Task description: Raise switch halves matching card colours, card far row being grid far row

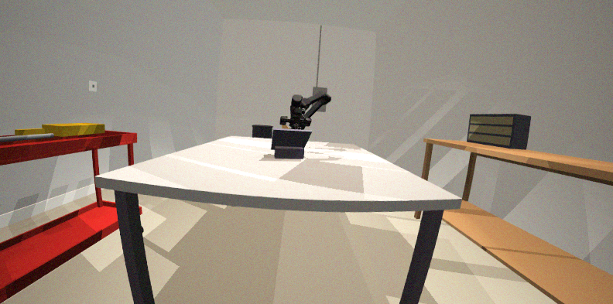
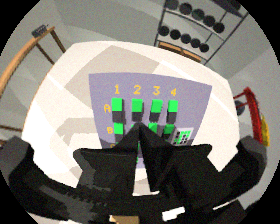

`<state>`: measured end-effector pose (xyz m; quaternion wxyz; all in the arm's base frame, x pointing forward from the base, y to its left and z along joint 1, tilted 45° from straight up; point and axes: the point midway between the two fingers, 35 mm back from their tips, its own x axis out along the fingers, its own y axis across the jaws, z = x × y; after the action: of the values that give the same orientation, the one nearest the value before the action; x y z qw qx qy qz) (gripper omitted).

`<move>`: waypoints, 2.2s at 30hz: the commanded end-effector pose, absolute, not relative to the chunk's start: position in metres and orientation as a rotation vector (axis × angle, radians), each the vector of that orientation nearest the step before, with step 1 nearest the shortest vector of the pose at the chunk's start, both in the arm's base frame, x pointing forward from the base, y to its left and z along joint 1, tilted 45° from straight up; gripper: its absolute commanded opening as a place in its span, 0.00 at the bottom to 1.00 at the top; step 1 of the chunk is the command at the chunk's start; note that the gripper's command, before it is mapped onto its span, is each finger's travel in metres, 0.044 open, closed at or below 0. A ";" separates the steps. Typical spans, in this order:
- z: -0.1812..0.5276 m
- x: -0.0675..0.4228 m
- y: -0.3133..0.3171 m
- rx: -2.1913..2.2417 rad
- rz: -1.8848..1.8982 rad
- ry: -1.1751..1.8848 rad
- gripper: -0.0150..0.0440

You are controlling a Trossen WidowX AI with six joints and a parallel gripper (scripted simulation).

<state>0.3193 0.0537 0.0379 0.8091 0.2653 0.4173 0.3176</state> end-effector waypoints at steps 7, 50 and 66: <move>0.067 0.300 0.017 0.565 0.681 0.891 0.25; -0.001 0.342 0.024 0.571 0.674 0.863 0.25; -0.002 0.342 0.024 0.571 0.674 0.863 0.25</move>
<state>0.3420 0.0245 -0.0009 0.8152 0.2674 0.4033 0.3182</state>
